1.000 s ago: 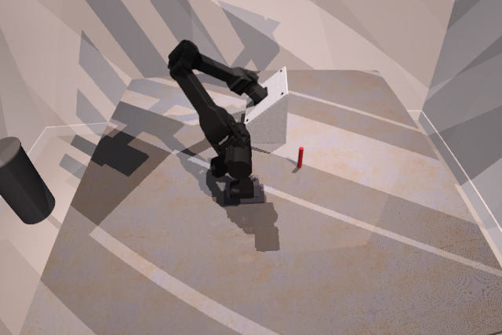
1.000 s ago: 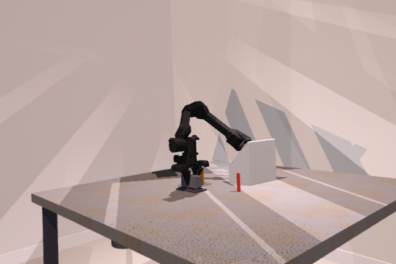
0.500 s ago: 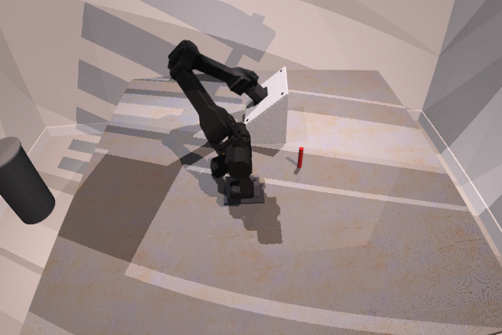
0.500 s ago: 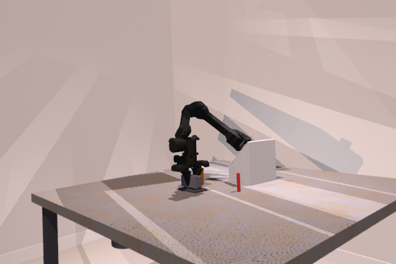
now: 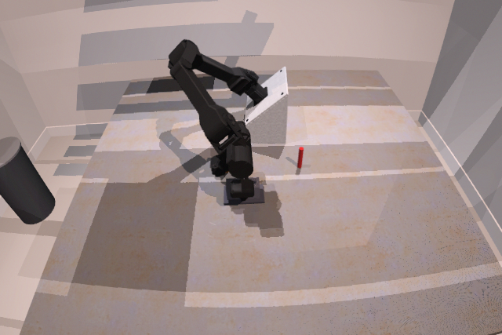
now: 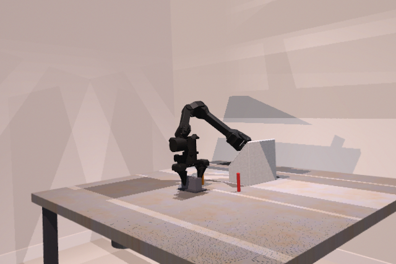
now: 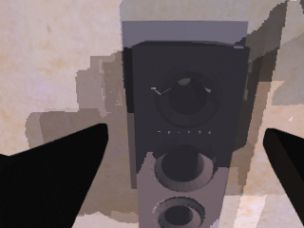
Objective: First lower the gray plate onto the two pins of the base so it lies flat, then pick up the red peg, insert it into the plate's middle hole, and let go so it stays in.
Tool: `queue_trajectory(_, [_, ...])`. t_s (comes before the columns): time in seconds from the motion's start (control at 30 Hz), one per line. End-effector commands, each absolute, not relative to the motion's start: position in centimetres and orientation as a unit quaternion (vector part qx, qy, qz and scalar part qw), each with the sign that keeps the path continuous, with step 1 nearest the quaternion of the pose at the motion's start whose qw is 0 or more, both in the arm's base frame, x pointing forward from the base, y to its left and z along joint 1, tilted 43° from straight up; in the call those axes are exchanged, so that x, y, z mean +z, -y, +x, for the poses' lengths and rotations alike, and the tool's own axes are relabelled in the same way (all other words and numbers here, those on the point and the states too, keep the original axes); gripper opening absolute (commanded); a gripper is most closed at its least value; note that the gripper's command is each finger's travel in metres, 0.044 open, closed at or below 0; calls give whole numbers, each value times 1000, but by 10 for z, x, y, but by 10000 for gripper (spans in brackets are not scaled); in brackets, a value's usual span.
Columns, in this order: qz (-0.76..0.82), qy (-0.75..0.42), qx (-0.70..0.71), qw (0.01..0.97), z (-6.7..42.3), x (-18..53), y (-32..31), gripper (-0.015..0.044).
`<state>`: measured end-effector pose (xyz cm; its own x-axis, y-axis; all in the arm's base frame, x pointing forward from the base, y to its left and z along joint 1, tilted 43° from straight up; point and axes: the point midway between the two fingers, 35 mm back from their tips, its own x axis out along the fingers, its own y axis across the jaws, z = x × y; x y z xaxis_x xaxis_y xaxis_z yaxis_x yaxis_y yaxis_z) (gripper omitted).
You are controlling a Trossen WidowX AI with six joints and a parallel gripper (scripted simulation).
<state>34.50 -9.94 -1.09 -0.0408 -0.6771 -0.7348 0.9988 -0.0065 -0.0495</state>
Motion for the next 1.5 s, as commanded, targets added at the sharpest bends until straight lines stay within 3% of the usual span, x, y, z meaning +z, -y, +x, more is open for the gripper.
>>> queue_trajectory(0.0, [274,-298,-651,642,354,14,74,440])
queue_trajectory(0.17, [271,-299,-652,642,351,69,24,440])
queue_trajectory(0.47, [258,-320,-640,649,346,52,-3,440])
queue_trajectory(0.83, [128,-440,-568,684,237,-48,-114,440])
queue_trajectory(1.47, [119,-444,-565,686,231,-85,-86,440])
